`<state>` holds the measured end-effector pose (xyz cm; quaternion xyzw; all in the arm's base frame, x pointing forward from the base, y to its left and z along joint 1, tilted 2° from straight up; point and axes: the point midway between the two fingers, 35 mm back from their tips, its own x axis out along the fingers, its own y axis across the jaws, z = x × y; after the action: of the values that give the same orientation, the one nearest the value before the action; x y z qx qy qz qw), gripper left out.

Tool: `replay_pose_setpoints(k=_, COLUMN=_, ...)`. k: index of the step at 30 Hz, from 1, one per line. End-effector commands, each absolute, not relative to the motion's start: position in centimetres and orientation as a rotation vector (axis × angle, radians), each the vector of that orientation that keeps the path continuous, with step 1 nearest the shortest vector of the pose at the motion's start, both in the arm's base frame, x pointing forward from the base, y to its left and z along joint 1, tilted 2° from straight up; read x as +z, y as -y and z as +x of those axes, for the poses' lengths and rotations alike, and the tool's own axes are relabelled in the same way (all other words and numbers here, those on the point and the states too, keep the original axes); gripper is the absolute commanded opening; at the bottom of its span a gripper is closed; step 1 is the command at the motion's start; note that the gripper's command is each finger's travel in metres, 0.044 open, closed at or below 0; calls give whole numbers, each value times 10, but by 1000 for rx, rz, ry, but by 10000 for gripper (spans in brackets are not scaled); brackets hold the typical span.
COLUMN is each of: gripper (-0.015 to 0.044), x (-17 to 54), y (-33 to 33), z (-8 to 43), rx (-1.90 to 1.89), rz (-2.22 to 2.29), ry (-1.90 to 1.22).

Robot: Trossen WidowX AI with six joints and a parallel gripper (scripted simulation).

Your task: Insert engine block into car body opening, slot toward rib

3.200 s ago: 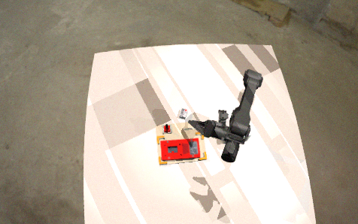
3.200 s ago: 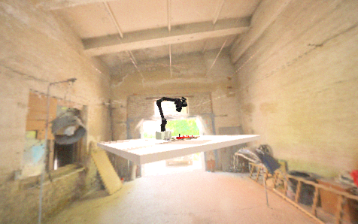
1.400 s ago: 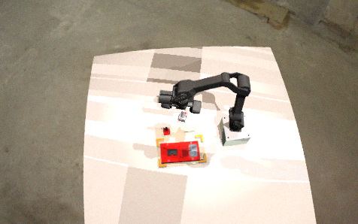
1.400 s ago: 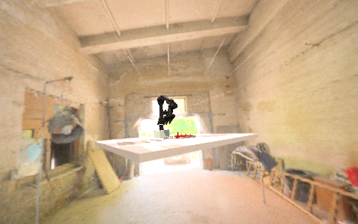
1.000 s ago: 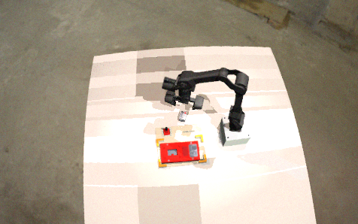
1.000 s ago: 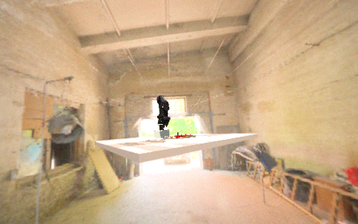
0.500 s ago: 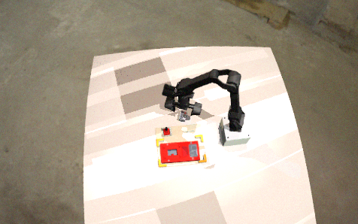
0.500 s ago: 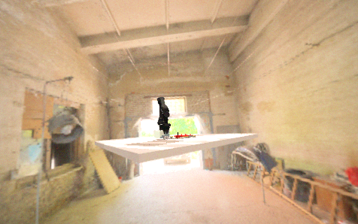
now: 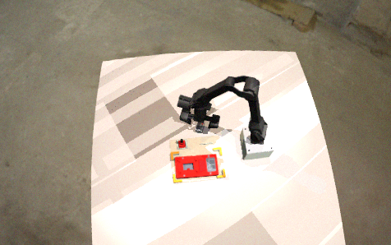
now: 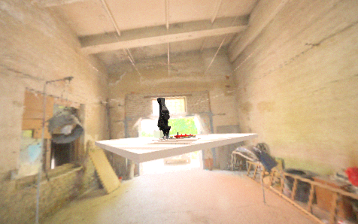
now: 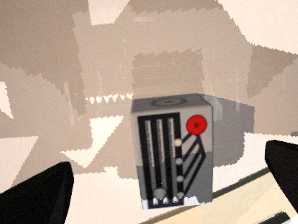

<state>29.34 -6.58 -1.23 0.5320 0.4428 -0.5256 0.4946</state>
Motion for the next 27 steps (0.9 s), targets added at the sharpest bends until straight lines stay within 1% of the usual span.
replay_pose_setpoints(k=1, gripper=440, x=-20, y=65, z=292, rx=-1272, rz=1288, ry=-1083)
replay_pose_setpoints(k=5, gripper=440, x=-24, y=65, z=292, rx=-1272, rz=1288, ry=-1083)
replay_pose_setpoints(k=16, gripper=151, x=-24, y=65, z=292, rx=-1272, rz=1288, ry=-1083)
replay_pose_setpoints(k=24, gripper=98, x=-24, y=65, z=292, rx=-1272, rz=1288, ry=-1083)
replay_pose_setpoints(k=27, gripper=19, x=-22, y=65, z=293, rx=-1272, rz=1288, ry=-1083)
